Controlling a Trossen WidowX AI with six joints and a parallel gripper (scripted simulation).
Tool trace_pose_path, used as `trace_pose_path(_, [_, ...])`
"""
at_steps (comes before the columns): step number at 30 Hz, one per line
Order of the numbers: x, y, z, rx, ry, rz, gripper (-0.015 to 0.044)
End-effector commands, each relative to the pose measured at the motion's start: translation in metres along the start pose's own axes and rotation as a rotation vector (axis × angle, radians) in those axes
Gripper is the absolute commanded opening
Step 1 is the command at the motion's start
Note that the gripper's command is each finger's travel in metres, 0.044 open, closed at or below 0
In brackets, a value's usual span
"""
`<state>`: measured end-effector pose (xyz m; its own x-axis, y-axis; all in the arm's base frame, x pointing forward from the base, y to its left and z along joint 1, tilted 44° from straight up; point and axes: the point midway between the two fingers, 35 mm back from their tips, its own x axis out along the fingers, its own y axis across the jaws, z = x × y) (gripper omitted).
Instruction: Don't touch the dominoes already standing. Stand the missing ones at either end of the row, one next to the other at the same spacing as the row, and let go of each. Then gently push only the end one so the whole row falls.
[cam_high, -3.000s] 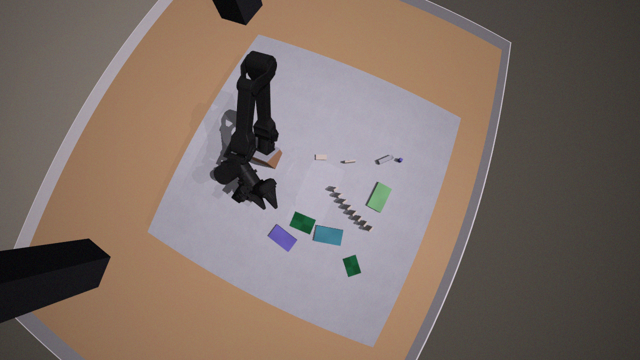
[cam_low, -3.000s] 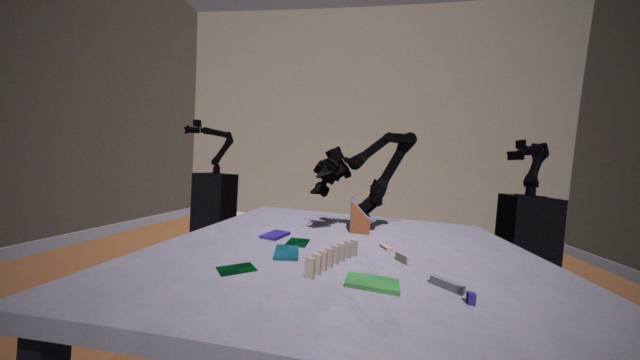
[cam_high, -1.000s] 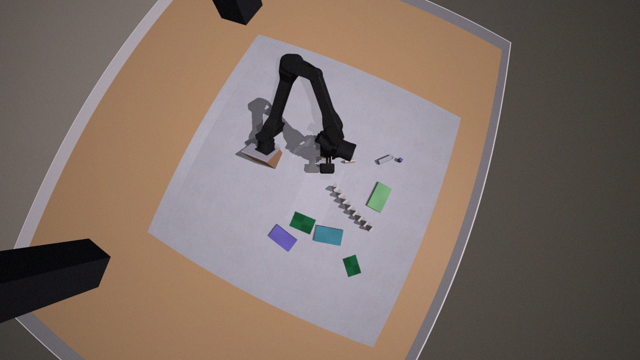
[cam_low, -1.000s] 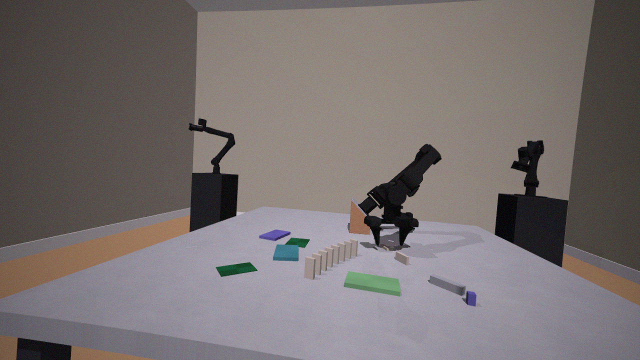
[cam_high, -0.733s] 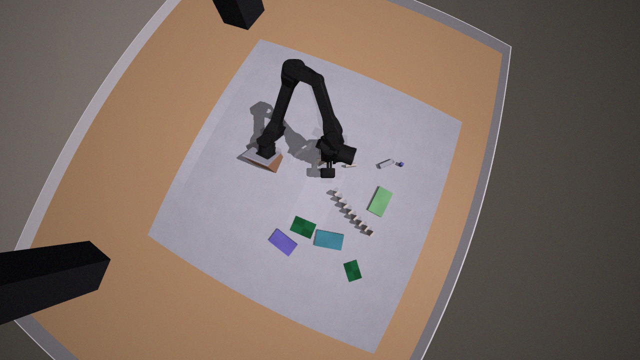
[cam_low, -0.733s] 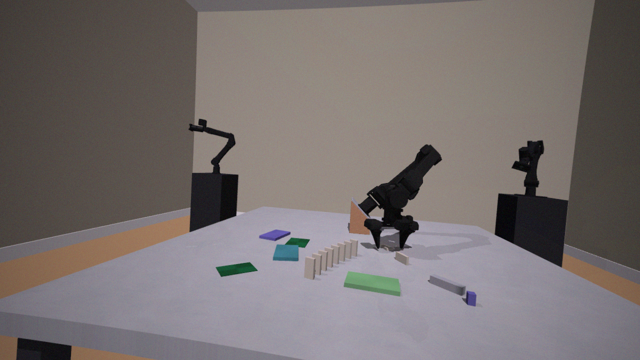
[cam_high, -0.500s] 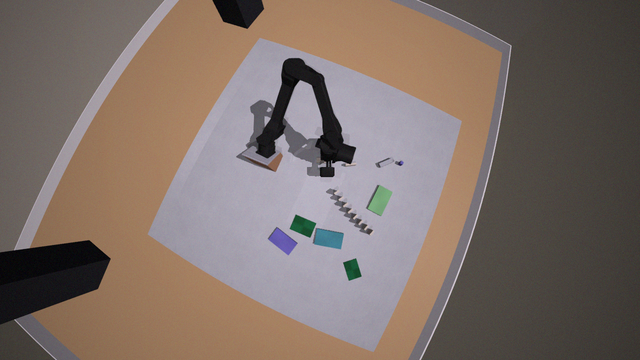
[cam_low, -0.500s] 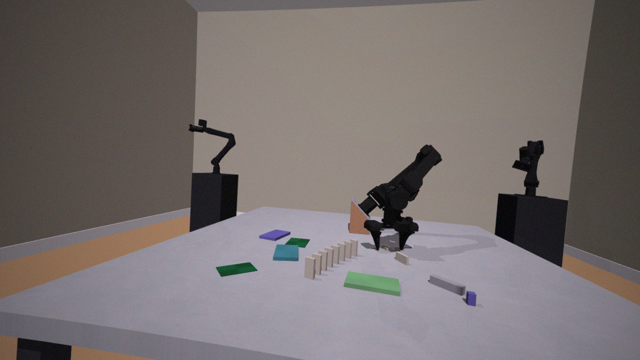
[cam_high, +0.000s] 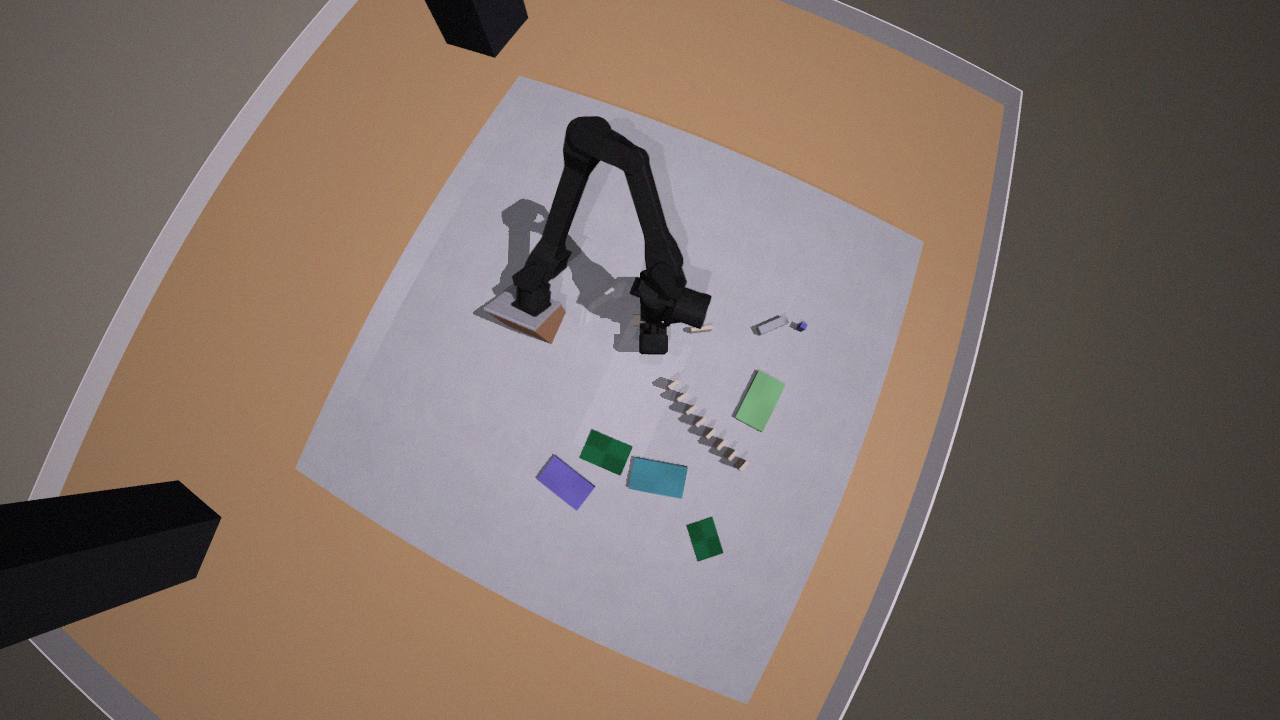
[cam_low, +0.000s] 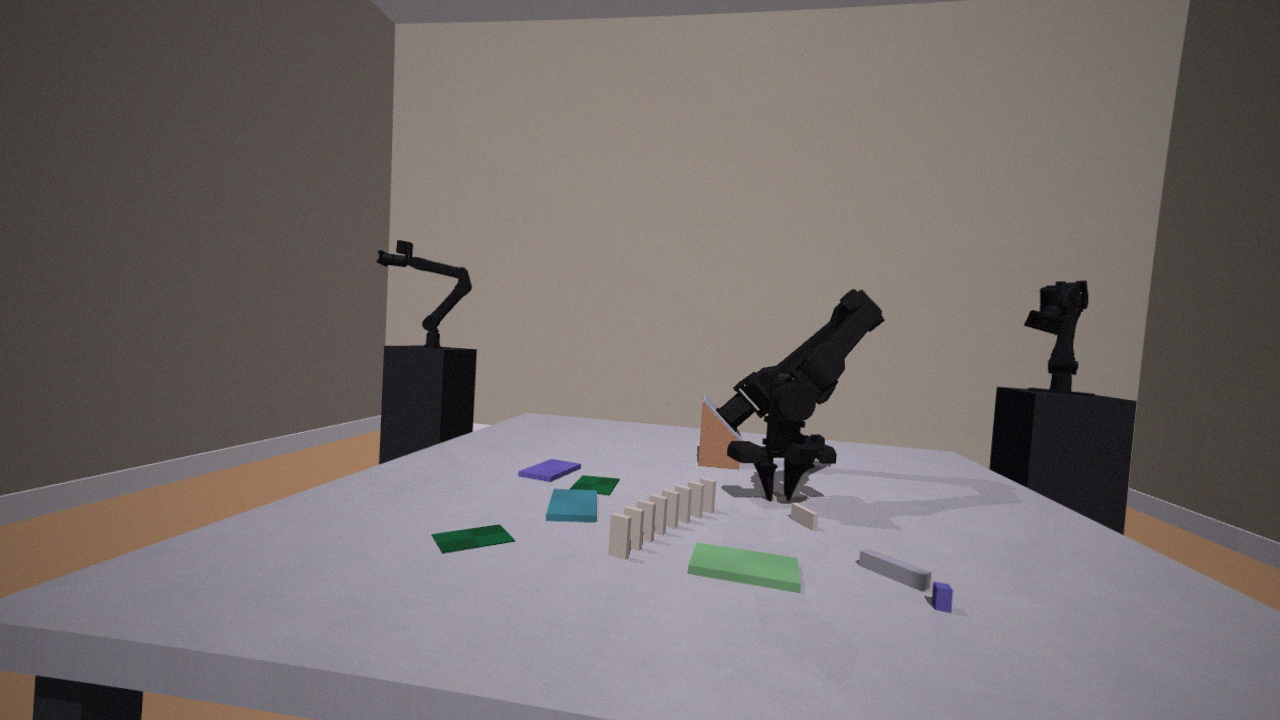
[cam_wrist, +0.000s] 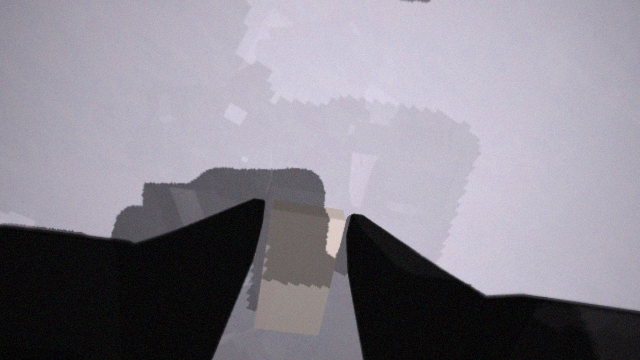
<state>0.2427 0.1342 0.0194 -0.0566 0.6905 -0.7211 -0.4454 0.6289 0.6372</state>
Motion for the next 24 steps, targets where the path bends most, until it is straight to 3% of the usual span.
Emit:
trace_pose_path(1, [0.001, 0.000, -0.001, 0.008, 0.002, 0.003, 0.0107])
trace_pose_path(10, [-0.007, 0.000, -0.001, 0.008, 0.002, 0.003, 0.0107])
trace_pose_path(18, [-0.110, 0.007, -0.002, 0.009, 0.004, 0.000, 0.0107])
trace_pose_path(24, [-0.157, 0.010, -0.003, 0.009, 0.005, -0.001, 0.0107])
